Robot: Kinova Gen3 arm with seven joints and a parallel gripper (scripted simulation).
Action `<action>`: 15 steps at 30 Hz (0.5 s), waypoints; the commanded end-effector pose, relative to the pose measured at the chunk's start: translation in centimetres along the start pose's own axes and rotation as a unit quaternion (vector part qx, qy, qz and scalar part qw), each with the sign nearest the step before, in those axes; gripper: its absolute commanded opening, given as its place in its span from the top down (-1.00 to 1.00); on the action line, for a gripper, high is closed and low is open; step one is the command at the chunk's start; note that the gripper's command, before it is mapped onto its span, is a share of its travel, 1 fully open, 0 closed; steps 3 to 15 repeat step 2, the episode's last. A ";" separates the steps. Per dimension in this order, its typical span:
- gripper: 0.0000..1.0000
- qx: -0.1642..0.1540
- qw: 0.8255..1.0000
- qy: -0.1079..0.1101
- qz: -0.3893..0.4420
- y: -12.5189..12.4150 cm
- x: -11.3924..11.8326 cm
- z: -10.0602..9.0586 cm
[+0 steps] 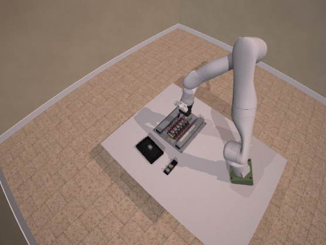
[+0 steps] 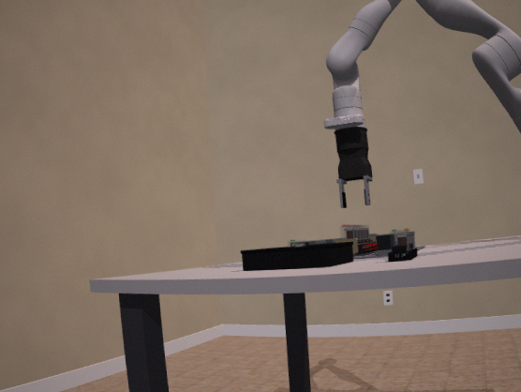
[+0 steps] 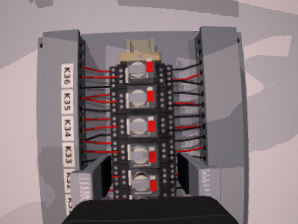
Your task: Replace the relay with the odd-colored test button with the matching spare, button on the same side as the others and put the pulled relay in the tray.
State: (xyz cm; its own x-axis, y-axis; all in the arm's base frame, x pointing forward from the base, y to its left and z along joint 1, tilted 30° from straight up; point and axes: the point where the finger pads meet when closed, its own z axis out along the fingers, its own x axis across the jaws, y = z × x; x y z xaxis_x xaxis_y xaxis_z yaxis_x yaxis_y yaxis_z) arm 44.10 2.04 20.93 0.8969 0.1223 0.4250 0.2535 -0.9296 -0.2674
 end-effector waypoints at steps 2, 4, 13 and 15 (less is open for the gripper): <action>-1.00 0.000 1.000 0.000 0.000 0.0 0.0 0.0; -1.00 0.000 1.000 0.000 0.000 0.0 0.0 0.0; -1.00 0.000 1.000 0.000 0.000 0.0 0.0 0.0; -1.00 0.000 1.000 0.000 0.000 0.0 0.0 0.0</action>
